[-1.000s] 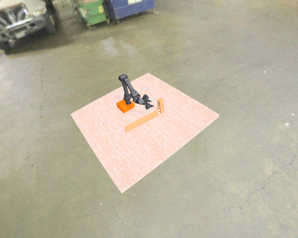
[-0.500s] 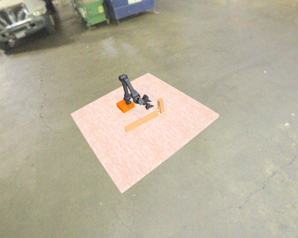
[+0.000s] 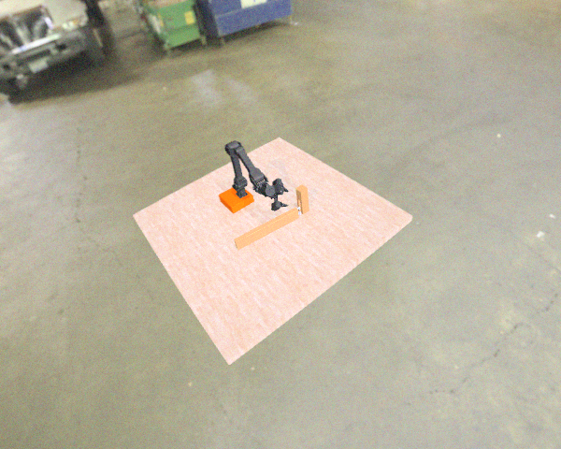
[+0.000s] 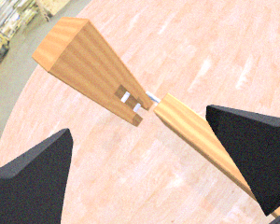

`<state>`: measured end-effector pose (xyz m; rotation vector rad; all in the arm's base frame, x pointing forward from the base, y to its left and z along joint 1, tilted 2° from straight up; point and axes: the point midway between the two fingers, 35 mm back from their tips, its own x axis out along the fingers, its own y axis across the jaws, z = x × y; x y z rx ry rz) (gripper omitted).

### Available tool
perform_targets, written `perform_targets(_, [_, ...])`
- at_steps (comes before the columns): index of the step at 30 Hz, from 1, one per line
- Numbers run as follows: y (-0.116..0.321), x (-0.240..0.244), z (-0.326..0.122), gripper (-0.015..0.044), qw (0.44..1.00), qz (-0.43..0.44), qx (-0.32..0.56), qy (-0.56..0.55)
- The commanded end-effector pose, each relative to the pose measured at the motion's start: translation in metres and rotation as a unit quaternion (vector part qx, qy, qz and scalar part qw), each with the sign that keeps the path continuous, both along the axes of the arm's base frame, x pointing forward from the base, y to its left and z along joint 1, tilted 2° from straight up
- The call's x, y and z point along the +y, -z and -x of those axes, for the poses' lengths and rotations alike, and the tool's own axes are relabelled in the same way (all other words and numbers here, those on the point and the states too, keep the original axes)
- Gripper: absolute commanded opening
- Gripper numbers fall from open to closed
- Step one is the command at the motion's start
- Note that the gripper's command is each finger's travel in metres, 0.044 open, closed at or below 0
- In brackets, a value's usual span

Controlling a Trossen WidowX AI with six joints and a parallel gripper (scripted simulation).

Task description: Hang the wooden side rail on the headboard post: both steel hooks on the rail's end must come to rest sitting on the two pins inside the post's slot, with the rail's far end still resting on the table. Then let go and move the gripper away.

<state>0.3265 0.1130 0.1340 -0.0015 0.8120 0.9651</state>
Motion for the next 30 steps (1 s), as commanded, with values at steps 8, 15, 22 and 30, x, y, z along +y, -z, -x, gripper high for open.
perform_targets(8, [0.010, -0.011, -0.021, 0.0440, 0.891, 0.013, 0.322, 0.319])
perform_targets(15, [0.008, -0.020, -0.028, 0.0440, 0.747, 0.014, 0.429, 0.508])
perform_targets(22, [0.004, -0.029, -0.032, 0.0440, 0.564, 0.002, 0.470, 0.679])
perform_targets(30, [-0.006, -0.041, -0.033, 0.0440, 0.354, -0.034, 0.444, 0.822])
